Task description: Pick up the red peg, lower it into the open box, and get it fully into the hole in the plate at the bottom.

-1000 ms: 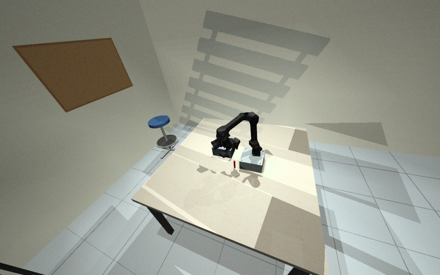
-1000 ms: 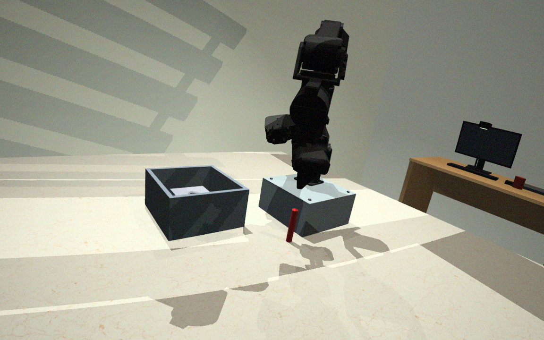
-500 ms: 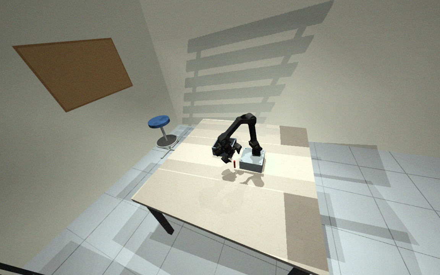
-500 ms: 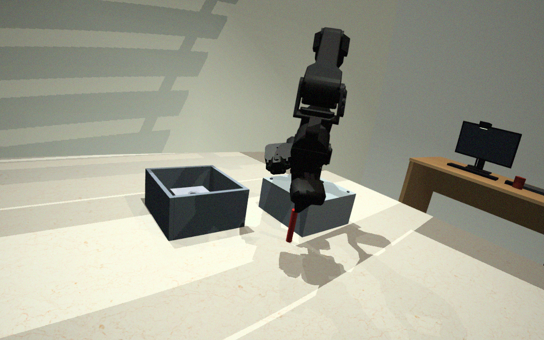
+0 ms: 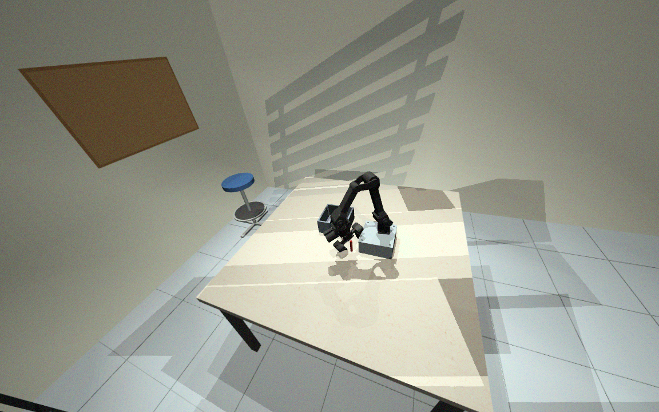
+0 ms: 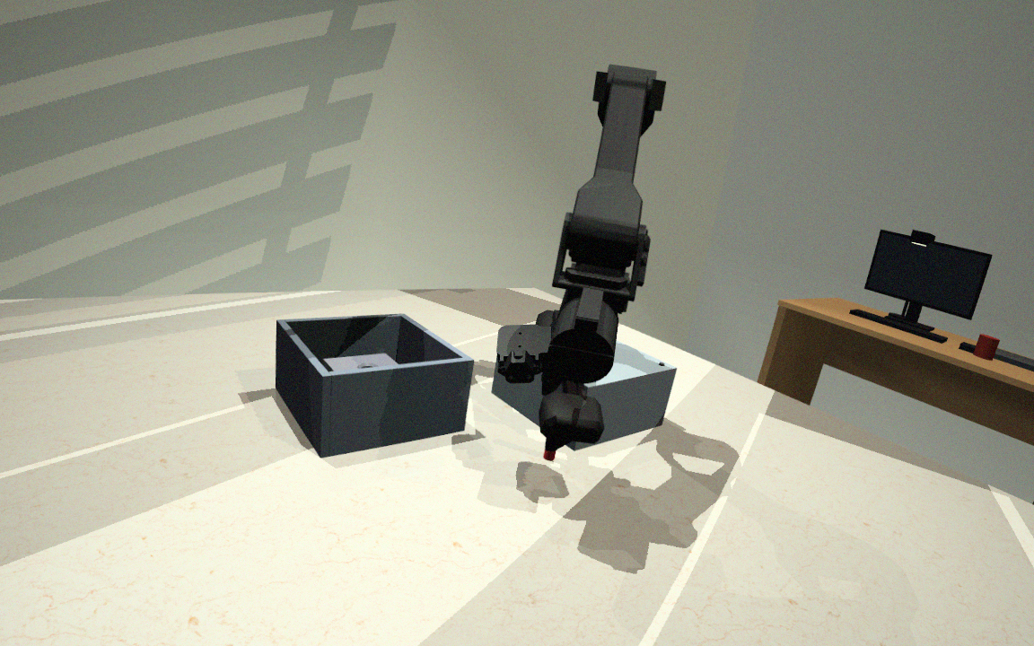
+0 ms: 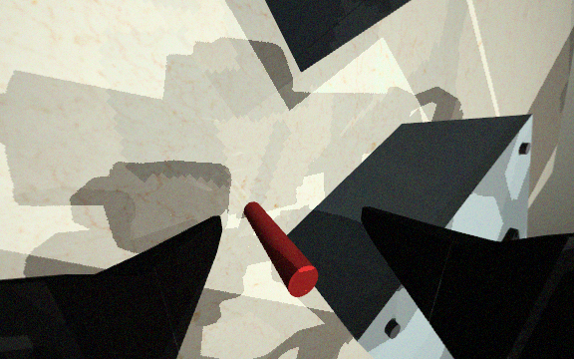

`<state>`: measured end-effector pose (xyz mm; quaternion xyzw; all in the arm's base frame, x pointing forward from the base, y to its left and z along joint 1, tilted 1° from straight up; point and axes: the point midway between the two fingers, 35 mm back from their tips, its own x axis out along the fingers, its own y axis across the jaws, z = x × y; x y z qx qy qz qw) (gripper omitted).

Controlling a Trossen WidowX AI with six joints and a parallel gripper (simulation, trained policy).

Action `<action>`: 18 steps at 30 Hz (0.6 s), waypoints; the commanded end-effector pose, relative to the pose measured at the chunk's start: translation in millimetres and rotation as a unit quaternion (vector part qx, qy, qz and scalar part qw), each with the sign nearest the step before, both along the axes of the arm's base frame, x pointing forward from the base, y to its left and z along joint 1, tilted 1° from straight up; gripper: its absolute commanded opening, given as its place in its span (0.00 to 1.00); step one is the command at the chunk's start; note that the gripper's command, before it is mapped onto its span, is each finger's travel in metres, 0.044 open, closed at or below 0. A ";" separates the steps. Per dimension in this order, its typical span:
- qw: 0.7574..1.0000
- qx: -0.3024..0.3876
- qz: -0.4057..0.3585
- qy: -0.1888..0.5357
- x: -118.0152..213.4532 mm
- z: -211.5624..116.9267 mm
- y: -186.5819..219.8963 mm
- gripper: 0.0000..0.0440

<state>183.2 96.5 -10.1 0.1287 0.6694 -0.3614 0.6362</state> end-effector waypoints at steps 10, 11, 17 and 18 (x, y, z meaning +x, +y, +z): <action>1.000 -0.012 -0.003 0.023 -18.5 -33.3 -9.3 0.40; 1.000 -0.014 -0.003 0.027 -20.1 -34.4 -10.0 0.34; 0.999 -0.018 -0.001 0.048 -26.8 -36.2 -9.9 0.01; 0.999 -0.019 0.001 0.051 -27.3 -35.2 -9.6 0.00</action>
